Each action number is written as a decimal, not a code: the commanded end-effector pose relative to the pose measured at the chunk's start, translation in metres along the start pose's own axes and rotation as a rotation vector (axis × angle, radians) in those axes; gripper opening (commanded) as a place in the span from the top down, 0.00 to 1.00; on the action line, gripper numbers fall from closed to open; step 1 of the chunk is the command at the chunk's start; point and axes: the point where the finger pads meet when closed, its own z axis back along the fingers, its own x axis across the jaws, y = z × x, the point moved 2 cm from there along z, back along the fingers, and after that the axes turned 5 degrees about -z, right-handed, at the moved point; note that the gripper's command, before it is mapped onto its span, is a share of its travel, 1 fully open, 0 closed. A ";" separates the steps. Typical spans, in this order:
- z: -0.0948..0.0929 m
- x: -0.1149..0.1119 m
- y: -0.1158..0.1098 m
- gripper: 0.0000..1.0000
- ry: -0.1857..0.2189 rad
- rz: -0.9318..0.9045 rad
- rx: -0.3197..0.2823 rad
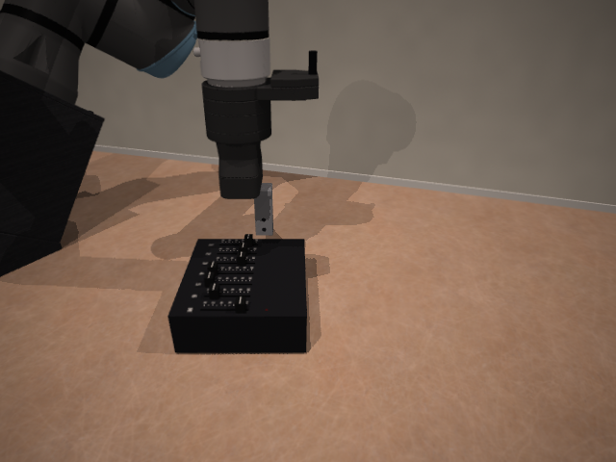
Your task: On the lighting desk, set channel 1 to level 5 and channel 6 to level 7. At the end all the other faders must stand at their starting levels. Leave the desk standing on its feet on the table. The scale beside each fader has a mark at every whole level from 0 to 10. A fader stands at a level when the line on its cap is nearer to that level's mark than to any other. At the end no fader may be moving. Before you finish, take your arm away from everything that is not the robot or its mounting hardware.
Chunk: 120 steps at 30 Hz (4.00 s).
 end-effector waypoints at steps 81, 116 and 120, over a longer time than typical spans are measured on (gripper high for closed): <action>-0.012 0.001 -0.011 1.00 -0.001 0.000 0.001; -0.012 0.002 -0.019 1.00 -0.001 0.000 0.001; -0.012 0.002 -0.019 1.00 -0.001 0.000 0.001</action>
